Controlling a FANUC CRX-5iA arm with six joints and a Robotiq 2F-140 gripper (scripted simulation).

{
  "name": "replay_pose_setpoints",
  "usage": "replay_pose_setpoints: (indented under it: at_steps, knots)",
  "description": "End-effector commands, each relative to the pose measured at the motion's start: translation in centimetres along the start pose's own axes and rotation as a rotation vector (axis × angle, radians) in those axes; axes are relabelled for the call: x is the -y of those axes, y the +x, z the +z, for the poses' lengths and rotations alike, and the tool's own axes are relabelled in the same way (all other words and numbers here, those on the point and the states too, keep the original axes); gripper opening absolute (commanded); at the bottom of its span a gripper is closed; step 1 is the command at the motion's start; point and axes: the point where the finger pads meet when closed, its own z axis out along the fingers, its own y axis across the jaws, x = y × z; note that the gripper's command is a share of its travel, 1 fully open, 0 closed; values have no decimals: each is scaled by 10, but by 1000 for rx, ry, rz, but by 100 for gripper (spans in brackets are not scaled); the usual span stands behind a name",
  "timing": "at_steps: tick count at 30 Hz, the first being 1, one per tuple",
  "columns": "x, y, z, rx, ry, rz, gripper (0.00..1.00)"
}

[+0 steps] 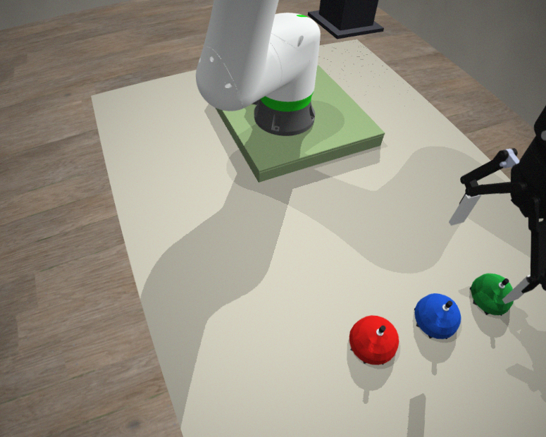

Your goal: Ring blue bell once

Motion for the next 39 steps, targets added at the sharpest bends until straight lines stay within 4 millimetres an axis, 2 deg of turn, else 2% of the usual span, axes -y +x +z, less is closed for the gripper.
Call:
replay_pose_setpoints:
  at_steps: [1,6,7,39]
  knots:
    - [-17,-21,4,-20,30,-12,100]
    - [-20,-27,6,-25,32,-14,100]
    - [-20,-27,6,-25,32,-14,0]
    - [-20,-27,6,-25,32,-14,0]
